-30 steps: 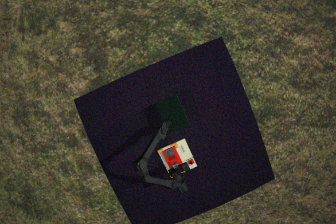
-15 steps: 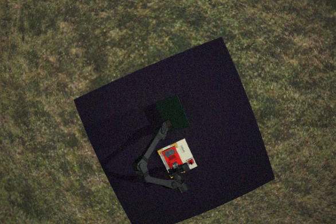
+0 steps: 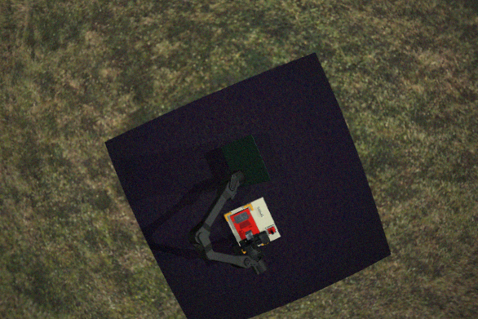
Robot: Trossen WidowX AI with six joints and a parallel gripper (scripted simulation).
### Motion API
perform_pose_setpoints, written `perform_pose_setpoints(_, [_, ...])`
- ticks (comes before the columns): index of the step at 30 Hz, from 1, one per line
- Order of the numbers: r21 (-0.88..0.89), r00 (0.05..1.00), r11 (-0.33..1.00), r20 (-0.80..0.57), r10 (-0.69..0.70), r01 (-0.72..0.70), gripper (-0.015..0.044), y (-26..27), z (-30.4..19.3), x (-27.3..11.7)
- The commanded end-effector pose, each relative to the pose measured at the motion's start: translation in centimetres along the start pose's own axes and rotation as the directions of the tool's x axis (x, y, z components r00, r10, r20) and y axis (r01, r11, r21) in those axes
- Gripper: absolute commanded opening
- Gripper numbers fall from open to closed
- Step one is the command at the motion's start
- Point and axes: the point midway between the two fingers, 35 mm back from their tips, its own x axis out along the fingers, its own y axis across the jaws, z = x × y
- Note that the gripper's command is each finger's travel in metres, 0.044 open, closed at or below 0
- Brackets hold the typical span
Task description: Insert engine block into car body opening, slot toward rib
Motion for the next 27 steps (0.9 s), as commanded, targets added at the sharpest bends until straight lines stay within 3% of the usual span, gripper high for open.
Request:
perform_pose_setpoints(1, [-0.001,1.000,1.000,0.000,-0.006,0.006,0.0159,-0.07,0.01,0.13])
perform_pose_setpoints(27, [-0.002,1.000,1.000,0.000,-0.006,0.006,0.0159,-0.07,-0.03,0.91])
